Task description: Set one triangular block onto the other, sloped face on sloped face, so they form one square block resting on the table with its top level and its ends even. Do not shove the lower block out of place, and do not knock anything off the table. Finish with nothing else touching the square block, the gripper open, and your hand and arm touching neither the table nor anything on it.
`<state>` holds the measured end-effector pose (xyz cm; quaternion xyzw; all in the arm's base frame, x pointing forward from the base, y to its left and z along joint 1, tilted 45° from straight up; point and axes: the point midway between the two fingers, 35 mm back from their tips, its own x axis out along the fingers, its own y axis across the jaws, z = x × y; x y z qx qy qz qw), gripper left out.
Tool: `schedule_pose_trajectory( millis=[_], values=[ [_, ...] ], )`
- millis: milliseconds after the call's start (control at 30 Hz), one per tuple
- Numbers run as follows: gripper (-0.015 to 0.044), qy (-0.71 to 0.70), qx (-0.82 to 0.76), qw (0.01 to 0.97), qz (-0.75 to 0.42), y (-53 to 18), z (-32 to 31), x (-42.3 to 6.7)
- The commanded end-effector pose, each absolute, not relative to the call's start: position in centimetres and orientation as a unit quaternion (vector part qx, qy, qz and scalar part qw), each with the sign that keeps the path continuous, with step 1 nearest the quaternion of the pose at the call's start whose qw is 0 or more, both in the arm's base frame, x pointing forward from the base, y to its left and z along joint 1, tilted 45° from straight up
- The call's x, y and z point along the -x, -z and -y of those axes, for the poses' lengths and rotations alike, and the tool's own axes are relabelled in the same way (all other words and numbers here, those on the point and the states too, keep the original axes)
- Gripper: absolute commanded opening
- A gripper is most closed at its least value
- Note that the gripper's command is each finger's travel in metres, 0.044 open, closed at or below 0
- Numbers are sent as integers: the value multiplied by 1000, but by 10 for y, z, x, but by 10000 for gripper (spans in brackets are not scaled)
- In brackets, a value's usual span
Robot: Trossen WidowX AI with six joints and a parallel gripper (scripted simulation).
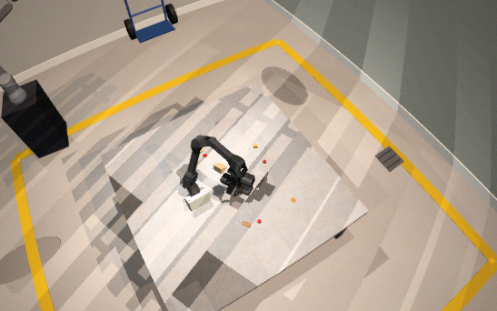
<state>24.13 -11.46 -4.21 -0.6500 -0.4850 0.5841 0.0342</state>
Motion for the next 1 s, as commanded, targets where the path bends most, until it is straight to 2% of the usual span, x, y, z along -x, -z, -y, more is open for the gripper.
schedule_pose_trajectory(
  millis=[0,967],
  values=[
    [0,-594,654,60,465,41,117,-244],
    [0,-596,668,75,438,-34,70,-281]
  ],
)
